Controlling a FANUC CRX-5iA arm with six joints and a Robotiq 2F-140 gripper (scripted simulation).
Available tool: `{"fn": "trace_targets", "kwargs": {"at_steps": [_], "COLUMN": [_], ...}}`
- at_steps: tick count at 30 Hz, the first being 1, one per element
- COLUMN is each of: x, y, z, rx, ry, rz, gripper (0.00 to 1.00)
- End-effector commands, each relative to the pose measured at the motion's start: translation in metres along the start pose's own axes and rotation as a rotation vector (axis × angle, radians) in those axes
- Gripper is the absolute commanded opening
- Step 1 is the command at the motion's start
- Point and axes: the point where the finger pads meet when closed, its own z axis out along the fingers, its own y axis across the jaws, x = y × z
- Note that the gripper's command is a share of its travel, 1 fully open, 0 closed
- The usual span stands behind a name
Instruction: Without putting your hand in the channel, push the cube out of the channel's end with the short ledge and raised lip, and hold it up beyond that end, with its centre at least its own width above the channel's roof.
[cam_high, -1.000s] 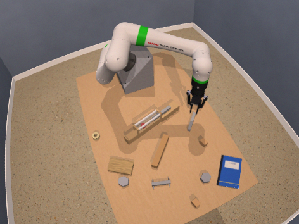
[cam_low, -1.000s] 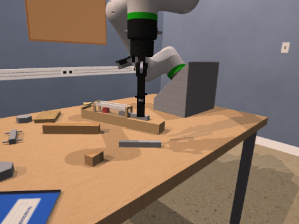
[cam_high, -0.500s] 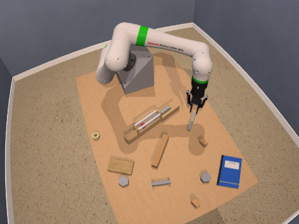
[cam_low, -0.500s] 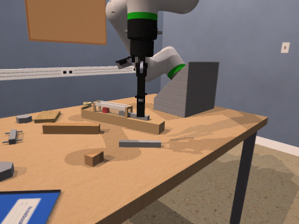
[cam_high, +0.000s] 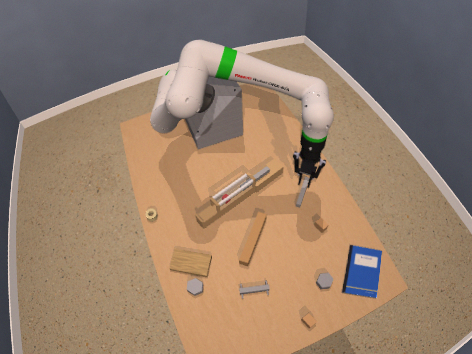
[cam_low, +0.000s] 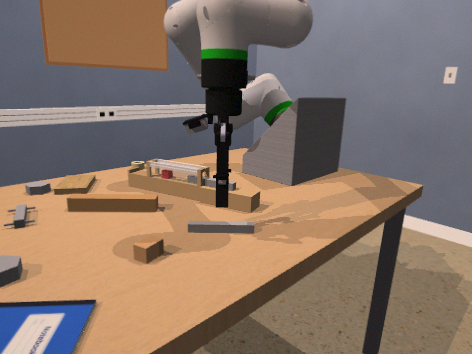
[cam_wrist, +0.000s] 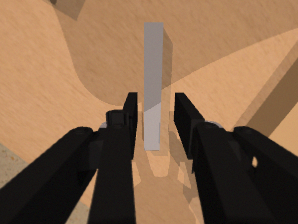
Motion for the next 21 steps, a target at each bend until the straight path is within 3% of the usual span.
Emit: {"fn": "trace_targets", "kwargs": {"at_steps": [1, 6, 21], "x": [0.001, 0.001, 0.001], "y": [-0.002, -0.002, -0.002], "z": [0.015, 0.035, 0.05], "rx": [0.004, 0.004, 0.004], "ry": [0.002, 0.002, 0.002], "rz": [0.001, 0.001, 0.001], "gripper": [0.3, 0.3, 0.3]}}
